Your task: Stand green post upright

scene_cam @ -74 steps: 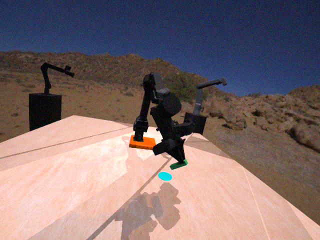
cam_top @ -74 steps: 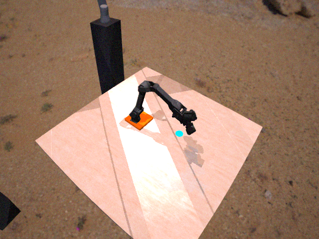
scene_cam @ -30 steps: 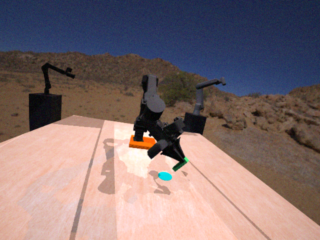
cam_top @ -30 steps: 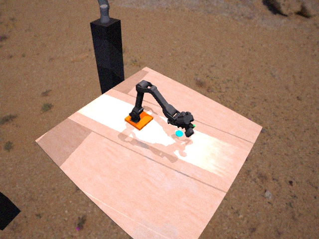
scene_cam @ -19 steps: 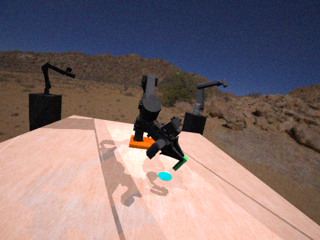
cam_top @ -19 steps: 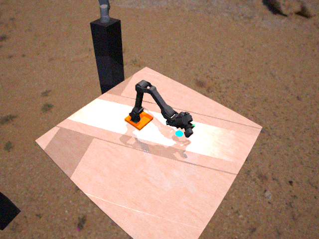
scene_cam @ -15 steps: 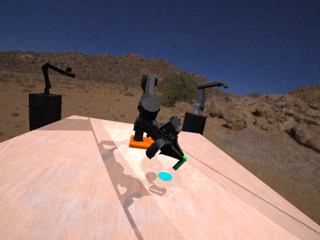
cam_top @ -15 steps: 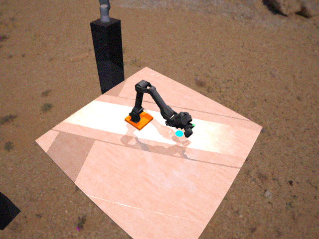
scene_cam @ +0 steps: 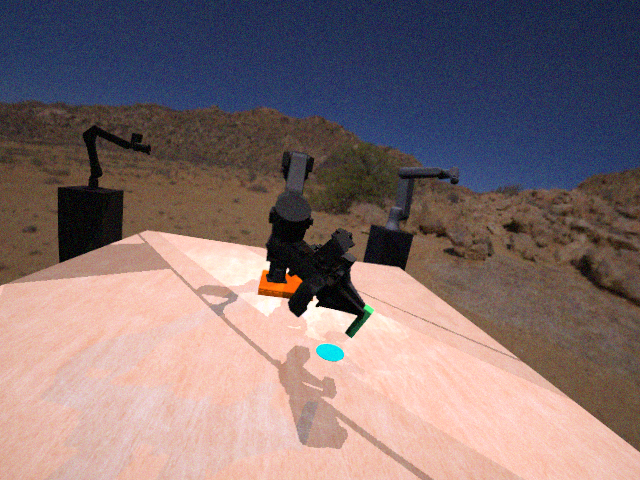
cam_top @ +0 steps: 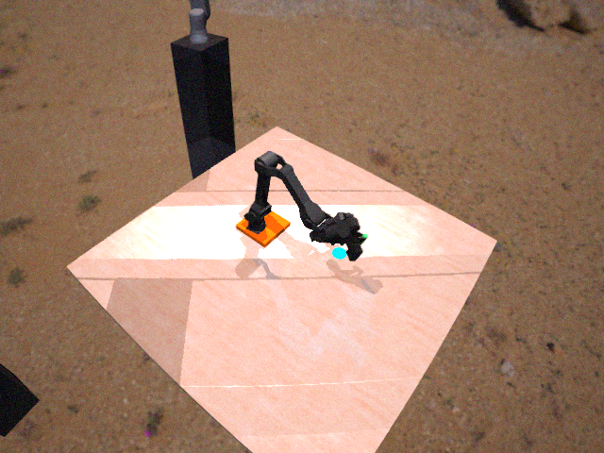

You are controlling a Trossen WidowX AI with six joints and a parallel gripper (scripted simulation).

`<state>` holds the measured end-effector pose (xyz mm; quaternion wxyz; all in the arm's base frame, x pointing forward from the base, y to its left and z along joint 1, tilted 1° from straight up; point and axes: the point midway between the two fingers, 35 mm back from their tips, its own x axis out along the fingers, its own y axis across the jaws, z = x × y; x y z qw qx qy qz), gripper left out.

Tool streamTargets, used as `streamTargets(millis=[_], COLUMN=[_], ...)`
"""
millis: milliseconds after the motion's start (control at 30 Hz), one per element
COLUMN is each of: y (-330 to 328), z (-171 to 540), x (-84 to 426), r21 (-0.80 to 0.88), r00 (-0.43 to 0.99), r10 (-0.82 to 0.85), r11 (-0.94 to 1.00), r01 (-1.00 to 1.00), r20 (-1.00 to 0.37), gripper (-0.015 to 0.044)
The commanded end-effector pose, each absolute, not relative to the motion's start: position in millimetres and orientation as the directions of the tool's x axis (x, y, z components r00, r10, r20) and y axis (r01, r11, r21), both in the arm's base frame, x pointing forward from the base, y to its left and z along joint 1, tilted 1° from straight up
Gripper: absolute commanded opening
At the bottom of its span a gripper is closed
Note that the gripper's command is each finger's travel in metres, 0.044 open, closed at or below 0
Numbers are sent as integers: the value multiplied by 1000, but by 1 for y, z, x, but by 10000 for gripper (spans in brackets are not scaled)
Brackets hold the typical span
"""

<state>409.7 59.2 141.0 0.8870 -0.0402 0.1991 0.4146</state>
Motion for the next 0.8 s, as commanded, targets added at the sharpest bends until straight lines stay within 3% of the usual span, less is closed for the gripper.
streamTargets(millis=[0,767], y=[58,52], z=[141,145], x=[405,389], r21=[100,81], r00=[578,577], r10=[730,776], r11=[648,612], r01=[-755,-787], r20=[-365,-255], gripper=[23,23])
